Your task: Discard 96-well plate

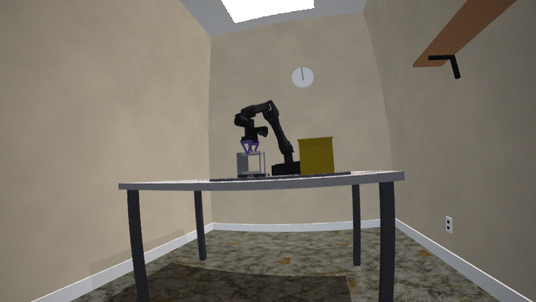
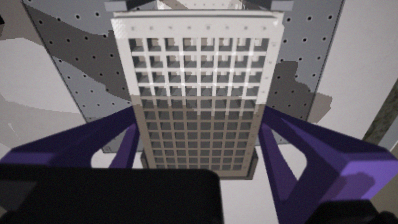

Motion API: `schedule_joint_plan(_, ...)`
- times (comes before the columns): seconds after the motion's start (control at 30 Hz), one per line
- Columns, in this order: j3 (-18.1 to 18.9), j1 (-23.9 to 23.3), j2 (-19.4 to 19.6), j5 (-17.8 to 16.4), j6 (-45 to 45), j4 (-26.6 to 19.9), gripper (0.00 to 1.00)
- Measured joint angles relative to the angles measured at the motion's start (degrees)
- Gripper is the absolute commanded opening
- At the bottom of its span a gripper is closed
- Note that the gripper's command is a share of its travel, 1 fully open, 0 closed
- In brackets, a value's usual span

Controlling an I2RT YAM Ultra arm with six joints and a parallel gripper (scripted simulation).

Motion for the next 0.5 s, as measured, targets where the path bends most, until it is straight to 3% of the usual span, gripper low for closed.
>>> schedule_joint_plan(0.5,4.6,0.3,-0.6,0.0,0.3,-4.8,0.0)
